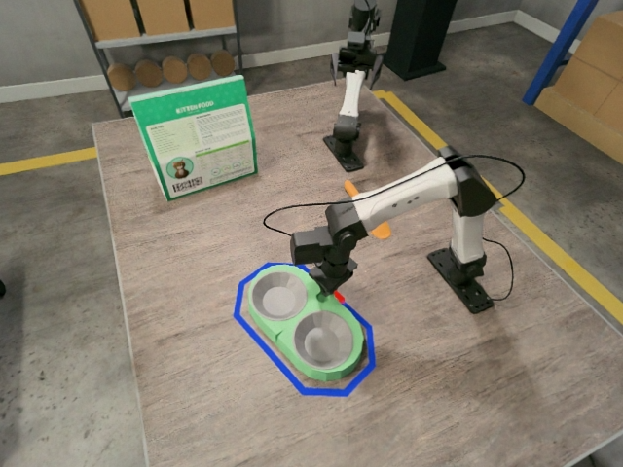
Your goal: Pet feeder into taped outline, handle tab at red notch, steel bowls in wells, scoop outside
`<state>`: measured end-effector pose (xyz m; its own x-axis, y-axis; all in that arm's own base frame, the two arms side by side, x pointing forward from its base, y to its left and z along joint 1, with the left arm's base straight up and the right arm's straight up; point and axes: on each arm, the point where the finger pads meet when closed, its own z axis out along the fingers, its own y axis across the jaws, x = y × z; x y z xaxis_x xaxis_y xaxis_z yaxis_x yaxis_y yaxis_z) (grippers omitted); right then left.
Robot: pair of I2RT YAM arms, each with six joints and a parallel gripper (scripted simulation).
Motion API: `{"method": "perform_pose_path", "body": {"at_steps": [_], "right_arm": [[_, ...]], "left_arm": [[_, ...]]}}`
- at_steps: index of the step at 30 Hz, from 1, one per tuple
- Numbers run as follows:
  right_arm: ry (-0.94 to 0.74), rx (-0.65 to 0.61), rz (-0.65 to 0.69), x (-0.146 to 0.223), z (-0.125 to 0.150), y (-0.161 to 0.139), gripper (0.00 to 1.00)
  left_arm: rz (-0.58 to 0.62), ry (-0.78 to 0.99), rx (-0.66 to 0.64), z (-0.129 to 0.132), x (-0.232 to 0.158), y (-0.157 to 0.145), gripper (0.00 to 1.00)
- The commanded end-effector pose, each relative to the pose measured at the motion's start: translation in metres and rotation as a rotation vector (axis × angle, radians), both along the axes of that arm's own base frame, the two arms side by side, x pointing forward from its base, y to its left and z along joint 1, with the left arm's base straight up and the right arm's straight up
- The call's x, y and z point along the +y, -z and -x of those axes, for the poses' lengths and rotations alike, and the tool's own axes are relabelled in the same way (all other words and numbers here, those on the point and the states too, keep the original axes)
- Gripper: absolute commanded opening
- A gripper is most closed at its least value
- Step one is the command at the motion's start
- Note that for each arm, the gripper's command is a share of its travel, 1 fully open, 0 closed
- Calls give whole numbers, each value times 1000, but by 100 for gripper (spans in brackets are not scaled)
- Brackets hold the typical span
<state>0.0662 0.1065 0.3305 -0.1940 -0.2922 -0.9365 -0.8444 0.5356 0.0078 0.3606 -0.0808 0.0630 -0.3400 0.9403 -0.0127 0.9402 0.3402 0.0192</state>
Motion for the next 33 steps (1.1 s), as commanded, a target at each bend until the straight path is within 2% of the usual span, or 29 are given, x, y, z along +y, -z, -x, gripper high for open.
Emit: {"method": "perform_pose_path", "body": {"at_steps": [1, 4, 6, 8, 9, 16, 22, 33], "right_arm": [[-5, -2, -3, 2, 0, -2, 100], [-5, -2, -3, 2, 0, -2, 100], [-5, -2, -3, 2, 0, -2, 100], [-5, -2, -3, 2, 0, -2, 100], [-5, -2, -3, 2, 0, -2, 100], [-5, -2, -3, 2, 0, -2, 100], [-5, -2, -3, 2, 0, -2, 100], [-5, -2, -3, 2, 0, -2, 100]], "left_arm": [[7, -8, -56, -9, 5, -33, 33], [34, -74, -49, -10, 1, -24, 68], [65, -156, -89, -13, -1, -30, 90], [65, -156, -89, -13, -1, -30, 90], [80, -205, -103, -14, -1, -32, 100], [194, -613, -227, -4, 8, -58, 100], [277, -876, -307, 4, 10, -75, 100], [329, -1027, -361, 16, 13, -87, 100]]}}
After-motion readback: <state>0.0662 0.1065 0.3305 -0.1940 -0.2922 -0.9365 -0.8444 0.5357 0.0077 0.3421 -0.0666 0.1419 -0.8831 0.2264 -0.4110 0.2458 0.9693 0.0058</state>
